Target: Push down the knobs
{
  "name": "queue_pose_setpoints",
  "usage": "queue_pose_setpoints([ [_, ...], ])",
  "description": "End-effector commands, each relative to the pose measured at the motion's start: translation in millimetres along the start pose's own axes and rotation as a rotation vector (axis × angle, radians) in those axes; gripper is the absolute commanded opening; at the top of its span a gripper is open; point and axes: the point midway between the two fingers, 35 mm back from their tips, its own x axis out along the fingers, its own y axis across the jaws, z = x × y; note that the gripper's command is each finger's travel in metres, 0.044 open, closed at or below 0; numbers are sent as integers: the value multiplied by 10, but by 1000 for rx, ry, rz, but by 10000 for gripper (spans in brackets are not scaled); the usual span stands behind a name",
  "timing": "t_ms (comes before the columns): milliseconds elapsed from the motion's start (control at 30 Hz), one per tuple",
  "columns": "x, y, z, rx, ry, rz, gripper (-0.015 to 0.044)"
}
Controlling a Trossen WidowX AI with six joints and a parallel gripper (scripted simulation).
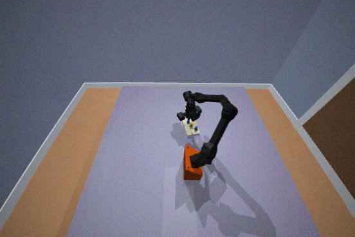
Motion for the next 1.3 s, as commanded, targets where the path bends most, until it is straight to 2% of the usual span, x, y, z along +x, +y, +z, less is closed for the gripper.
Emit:
queue_pose_setpoints([
  [0, 174, 29, 7, 28, -19, -8, 0],
  [933, -218, 31, -3, 28, -18, -10, 0],
  [1267, -177, 13, 36, 19, -21, -8, 263],
])
